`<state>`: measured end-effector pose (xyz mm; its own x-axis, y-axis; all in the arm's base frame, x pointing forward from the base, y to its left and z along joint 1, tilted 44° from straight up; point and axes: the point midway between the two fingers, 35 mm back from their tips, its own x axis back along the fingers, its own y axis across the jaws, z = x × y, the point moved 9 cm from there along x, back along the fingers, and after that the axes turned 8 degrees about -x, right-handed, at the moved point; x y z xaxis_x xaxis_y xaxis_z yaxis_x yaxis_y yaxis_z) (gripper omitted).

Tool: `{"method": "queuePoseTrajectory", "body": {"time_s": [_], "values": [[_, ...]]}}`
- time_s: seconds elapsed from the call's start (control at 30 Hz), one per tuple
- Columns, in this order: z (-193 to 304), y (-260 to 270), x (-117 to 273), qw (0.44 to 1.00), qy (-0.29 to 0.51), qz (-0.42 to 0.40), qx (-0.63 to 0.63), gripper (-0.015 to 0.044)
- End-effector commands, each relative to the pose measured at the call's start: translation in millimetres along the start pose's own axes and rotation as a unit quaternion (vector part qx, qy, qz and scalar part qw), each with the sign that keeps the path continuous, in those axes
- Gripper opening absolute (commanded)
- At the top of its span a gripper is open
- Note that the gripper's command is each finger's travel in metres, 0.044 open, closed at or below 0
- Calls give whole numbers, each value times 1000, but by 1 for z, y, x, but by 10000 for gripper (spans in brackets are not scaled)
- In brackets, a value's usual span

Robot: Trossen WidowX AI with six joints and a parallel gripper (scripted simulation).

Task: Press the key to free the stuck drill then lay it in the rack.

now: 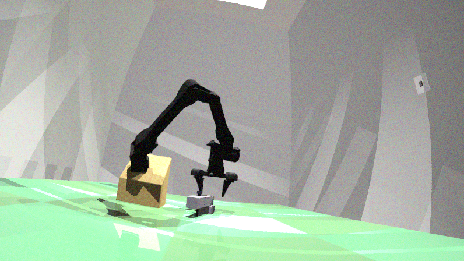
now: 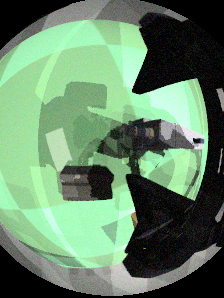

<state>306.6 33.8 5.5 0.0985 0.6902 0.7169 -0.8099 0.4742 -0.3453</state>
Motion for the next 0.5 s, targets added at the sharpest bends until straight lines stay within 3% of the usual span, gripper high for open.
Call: {"method": "queuePoseTrajectory", "body": {"time_s": [0.0, 0.47], "values": [[-4, 0, 0, 1000, -6, 2, 18, 440], [-3, -1, -6, 1000, -6, 2, 18, 440]]}}
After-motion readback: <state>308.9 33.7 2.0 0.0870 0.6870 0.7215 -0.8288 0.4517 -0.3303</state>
